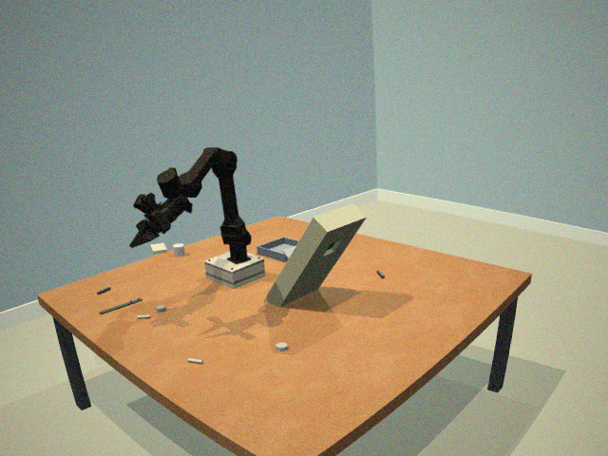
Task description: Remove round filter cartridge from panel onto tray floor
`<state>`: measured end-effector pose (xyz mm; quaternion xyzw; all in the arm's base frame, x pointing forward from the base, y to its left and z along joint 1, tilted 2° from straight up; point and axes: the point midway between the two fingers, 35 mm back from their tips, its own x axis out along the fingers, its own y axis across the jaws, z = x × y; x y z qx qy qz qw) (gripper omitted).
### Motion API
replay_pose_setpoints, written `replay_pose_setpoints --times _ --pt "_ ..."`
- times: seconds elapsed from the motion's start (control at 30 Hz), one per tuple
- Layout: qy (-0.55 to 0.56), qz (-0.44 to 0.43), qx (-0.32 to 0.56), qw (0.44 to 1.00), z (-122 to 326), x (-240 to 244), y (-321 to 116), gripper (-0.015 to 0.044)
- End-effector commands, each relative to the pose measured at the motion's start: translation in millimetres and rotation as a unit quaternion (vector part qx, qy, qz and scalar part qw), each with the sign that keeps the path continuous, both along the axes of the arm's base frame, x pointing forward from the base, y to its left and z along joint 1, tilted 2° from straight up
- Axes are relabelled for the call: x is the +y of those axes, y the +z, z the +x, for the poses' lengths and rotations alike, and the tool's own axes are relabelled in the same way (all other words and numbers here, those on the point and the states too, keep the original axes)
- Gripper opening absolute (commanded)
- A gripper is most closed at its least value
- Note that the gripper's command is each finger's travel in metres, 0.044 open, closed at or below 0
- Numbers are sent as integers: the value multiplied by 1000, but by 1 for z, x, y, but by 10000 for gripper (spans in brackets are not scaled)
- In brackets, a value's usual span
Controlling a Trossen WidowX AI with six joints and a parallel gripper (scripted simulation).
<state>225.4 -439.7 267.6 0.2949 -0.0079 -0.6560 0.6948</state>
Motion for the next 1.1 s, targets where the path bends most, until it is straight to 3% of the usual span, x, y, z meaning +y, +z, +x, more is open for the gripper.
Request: replay_pose_setpoints --times 0.0,0.23,0.47,0.67,0.87,0.93,1.07 --pt "78 11 11 997 39 48 1 109" --pt "240 25 28 970 99 158 2 109" --pt "406 35 47 912 123 279 -4 109" --pt "544 40 66 835 113 380 -15 109" --pt "680 40 87 727 73 475 -33 109" --pt "707 40 91 700 61 493 -38 109" --pt "711 40 91 696 59 495 -39 109"
